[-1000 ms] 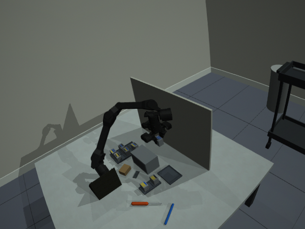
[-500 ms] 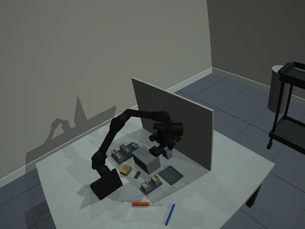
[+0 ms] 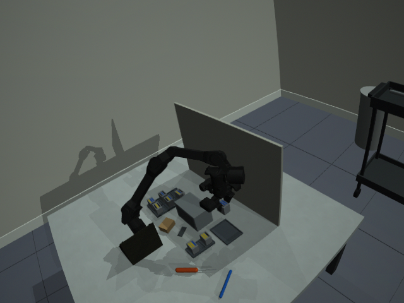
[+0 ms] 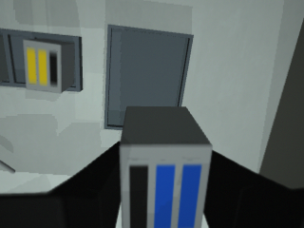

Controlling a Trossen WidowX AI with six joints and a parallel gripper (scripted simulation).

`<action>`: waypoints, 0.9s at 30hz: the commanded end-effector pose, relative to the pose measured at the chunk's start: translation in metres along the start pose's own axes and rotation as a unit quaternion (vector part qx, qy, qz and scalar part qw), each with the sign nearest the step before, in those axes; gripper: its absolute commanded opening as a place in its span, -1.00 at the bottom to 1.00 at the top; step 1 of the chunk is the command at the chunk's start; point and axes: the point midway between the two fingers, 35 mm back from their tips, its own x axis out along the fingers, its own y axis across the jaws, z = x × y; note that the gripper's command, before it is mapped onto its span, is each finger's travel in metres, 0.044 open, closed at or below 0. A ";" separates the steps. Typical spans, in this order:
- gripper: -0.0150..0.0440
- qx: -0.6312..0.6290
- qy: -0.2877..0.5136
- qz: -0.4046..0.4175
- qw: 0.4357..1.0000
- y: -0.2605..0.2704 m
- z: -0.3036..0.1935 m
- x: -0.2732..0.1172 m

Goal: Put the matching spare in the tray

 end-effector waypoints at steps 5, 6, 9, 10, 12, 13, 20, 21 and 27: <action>-0.49 0.002 0.000 0.000 1.000 -0.001 -0.001 0.008; -0.49 0.002 0.000 0.000 1.000 -0.001 -0.001 0.009; -0.49 0.002 0.000 0.000 1.000 -0.002 -0.001 0.012; -0.49 0.002 0.000 0.000 1.000 -0.002 -0.001 0.013; -0.49 0.002 0.000 0.000 1.000 -0.002 -0.001 0.014; -0.49 0.002 0.000 0.000 1.000 -0.002 -0.002 0.015; -0.49 0.002 0.000 0.000 1.000 -0.003 -0.002 0.022; -0.49 0.002 0.000 0.000 1.000 -0.003 -0.002 0.023; -0.49 0.002 0.000 -0.001 1.000 -0.004 -0.002 0.028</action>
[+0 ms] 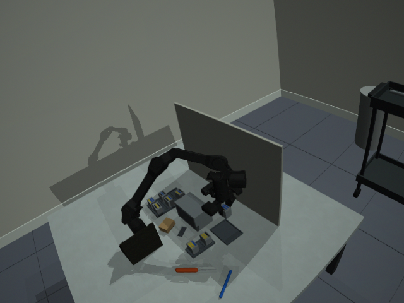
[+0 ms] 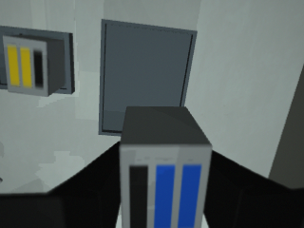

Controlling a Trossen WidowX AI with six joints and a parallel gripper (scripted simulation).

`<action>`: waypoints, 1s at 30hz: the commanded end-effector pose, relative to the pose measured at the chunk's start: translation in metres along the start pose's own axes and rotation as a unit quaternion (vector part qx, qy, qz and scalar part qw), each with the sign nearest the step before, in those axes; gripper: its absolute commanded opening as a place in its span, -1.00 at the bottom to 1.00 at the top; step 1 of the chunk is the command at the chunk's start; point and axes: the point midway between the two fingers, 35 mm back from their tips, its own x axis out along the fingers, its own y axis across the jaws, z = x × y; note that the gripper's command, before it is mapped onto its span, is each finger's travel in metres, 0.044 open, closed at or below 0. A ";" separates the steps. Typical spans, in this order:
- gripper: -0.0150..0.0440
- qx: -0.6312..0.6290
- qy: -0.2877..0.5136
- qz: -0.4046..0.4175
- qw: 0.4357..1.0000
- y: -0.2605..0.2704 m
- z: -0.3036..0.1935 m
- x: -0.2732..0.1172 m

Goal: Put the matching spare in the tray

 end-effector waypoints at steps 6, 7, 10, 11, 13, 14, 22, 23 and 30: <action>-0.49 0.002 -0.002 -0.002 1.000 -0.001 0.000 0.009; -0.49 0.002 -0.002 -0.002 1.000 -0.001 0.000 0.010; -0.49 0.002 -0.002 -0.002 1.000 -0.002 0.000 0.013; -0.49 0.002 -0.002 -0.002 1.000 -0.002 0.000 0.014; -0.49 0.002 -0.002 -0.002 1.000 -0.002 0.000 0.015; -0.49 0.002 -0.002 -0.002 1.000 -0.002 0.000 0.016; -0.49 0.002 -0.002 -0.002 1.000 -0.003 0.000 0.024; -0.49 0.002 -0.002 -0.002 1.000 -0.003 0.000 0.025; -0.49 0.002 -0.002 -0.002 1.000 -0.003 0.000 0.031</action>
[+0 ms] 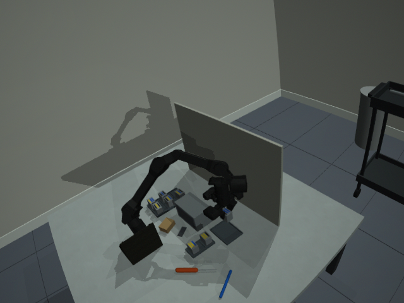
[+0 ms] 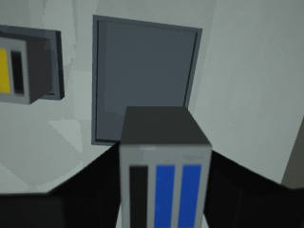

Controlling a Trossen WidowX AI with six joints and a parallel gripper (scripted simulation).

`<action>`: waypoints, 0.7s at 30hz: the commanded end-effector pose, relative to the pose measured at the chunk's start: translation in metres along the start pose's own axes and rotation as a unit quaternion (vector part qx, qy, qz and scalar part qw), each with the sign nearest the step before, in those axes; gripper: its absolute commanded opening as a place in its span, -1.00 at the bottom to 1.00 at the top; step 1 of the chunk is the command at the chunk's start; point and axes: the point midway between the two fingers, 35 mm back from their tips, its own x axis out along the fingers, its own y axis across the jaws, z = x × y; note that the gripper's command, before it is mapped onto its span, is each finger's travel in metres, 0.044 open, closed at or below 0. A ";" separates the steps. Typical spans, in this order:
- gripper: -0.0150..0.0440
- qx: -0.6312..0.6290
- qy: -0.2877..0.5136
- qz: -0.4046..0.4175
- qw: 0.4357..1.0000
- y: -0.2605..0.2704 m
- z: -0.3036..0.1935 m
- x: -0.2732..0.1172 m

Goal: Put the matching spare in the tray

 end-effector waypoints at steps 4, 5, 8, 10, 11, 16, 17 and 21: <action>-0.49 0.002 -0.002 -0.002 1.000 0.000 0.000 0.007; -0.49 0.002 -0.002 -0.002 1.000 -0.001 0.000 0.008; -0.49 0.002 -0.002 -0.002 1.000 -0.001 0.000 0.011; -0.49 0.002 -0.002 -0.002 1.000 -0.001 0.000 0.013; -0.49 0.002 -0.002 -0.002 1.000 -0.001 0.000 0.013; -0.49 0.002 -0.002 -0.002 1.000 -0.001 0.001 0.018; -0.49 0.002 -0.002 -0.002 1.000 -0.001 0.001 0.019; -0.49 0.001 -0.002 -0.002 1.000 -0.001 0.001 0.023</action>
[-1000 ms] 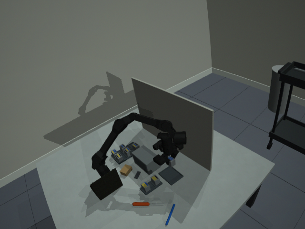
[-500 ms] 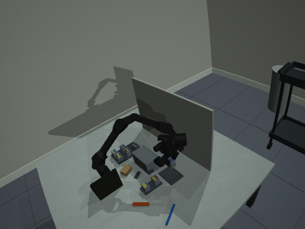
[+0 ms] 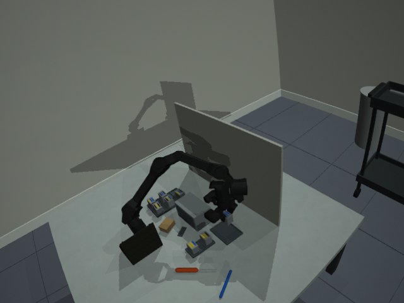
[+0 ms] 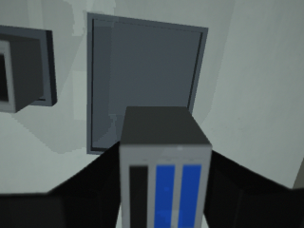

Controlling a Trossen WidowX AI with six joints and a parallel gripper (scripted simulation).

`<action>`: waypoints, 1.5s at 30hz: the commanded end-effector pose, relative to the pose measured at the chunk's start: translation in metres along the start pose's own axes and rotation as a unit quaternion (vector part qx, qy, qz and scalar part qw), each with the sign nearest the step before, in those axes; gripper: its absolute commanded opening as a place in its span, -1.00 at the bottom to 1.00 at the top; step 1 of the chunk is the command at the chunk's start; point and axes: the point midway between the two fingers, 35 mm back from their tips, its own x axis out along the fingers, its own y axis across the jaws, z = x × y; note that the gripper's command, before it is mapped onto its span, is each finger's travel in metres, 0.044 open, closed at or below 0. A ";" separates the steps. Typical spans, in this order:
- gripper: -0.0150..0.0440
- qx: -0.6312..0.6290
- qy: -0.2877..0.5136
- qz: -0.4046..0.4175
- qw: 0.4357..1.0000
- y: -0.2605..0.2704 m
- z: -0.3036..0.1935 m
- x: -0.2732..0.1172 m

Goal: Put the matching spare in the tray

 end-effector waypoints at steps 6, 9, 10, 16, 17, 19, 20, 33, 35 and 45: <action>-0.49 0.002 -0.002 -0.002 1.000 0.000 0.001 0.009; -0.49 0.002 -0.002 -0.002 1.000 0.000 0.001 0.012; -0.49 0.002 -0.002 -0.002 1.000 0.000 0.001 0.012; -0.49 0.001 -0.003 -0.002 1.000 0.000 0.001 0.018; -0.49 0.001 -0.003 -0.002 1.000 0.000 0.001 0.019; -0.49 0.001 -0.003 -0.002 1.000 0.000 0.001 0.020; -0.49 0.001 -0.003 -0.002 1.000 0.000 0.002 0.021; -0.49 0.001 -0.003 -0.002 1.000 0.001 0.003 0.033; -0.49 0.001 -0.003 -0.002 1.000 0.001 0.003 0.035; -0.49 0.001 -0.004 -0.002 1.000 0.002 0.004 0.043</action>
